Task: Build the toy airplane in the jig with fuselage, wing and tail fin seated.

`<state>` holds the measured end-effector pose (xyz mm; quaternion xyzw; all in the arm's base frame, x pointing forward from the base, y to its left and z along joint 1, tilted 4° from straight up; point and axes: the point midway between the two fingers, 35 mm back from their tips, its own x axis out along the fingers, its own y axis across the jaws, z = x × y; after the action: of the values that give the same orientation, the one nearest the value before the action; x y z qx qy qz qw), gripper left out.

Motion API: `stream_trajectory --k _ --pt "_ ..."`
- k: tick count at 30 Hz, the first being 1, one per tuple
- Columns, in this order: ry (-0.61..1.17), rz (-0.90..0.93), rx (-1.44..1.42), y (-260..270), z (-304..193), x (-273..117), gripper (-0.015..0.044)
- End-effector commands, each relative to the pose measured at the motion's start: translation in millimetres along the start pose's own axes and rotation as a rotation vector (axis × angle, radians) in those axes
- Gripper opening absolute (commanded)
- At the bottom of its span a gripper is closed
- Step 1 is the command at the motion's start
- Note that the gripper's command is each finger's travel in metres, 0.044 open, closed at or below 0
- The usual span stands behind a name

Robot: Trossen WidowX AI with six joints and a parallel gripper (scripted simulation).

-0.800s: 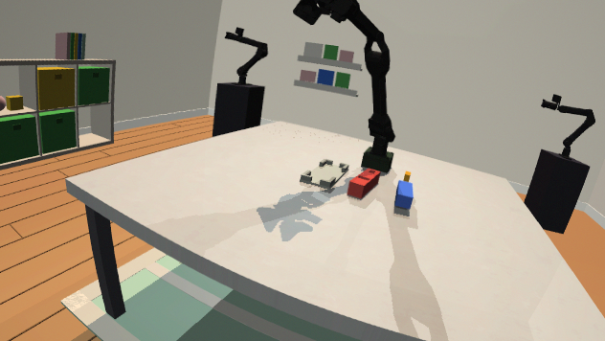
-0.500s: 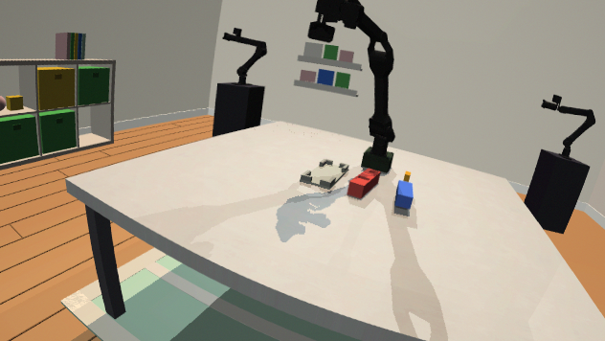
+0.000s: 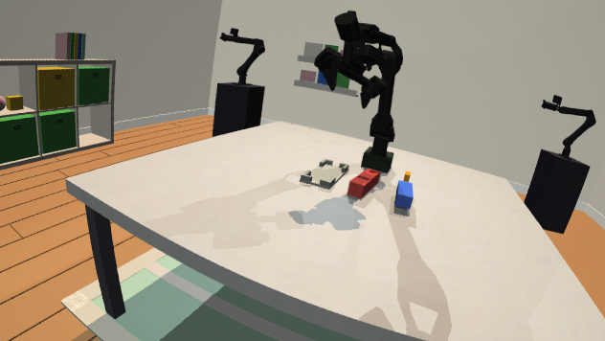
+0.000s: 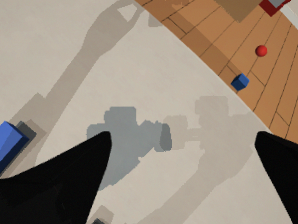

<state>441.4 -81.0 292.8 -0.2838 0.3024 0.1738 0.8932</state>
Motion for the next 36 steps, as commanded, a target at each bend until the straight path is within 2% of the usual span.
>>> stream_trajectory --k 1,7,14,22,27,36 --pt "0.213 0.099 0.329 66 -40 9 0.044" --pt "0.492 0.13 0.63 134 -88 6 0.044" --pt "0.799 0.054 0.87 198 -140 -14 0.044" --pt "0.804 0.052 0.872 199 -142 -13 0.044" --pt "0.804 0.052 0.872 217 -171 22 0.044" --pt "0.804 0.052 0.872 223 -182 34 0.044"
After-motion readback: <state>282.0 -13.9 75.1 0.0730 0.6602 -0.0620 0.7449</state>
